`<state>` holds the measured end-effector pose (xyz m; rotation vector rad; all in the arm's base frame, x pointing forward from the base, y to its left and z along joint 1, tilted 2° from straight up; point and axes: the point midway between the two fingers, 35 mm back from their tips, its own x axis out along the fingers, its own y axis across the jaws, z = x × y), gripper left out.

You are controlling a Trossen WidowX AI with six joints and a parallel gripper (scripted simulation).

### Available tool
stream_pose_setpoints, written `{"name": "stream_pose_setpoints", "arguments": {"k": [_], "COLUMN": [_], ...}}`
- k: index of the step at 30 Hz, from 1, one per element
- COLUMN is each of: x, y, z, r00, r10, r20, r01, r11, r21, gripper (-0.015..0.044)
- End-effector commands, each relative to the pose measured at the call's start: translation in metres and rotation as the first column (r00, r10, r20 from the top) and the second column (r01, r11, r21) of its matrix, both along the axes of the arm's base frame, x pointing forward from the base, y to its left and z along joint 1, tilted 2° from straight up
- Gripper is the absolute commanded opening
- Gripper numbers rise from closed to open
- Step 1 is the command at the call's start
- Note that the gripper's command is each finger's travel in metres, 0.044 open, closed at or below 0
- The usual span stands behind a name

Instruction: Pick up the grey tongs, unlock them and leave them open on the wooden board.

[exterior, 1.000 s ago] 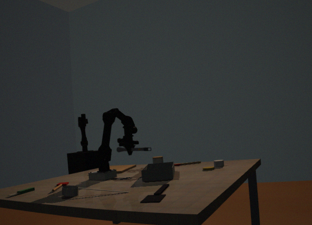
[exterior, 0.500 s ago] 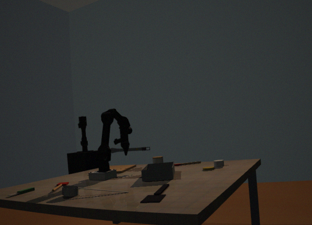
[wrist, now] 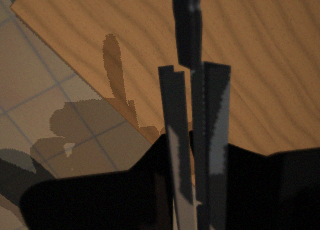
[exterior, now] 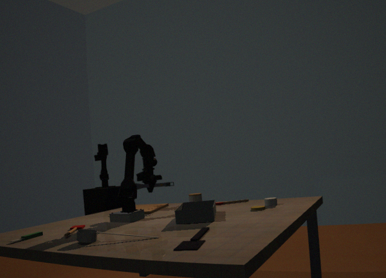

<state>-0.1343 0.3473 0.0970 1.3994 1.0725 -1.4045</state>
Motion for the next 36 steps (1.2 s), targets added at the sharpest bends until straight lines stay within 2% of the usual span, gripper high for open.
{"name": "stream_pose_setpoints", "arguments": {"k": [1, 12, 23, 36], "x": [-0.006, -0.007, -0.014, -0.022], "y": [0.000, 0.001, 0.009, 0.012], "z": [0.002, 0.001, -0.003, 0.002], "r00": [0.995, 0.995, 0.984, 0.968], "r10": [0.095, 0.104, 0.148, 0.149], "r20": [-0.004, 0.009, 0.102, 0.202], "r01": [-0.095, -0.104, -0.169, -0.231], "r11": [0.995, 0.994, 0.954, 0.841], "r21": [0.006, 0.037, 0.248, 0.488], "gripper": [-0.0150, -0.0150, -0.0150, -0.0150]}}
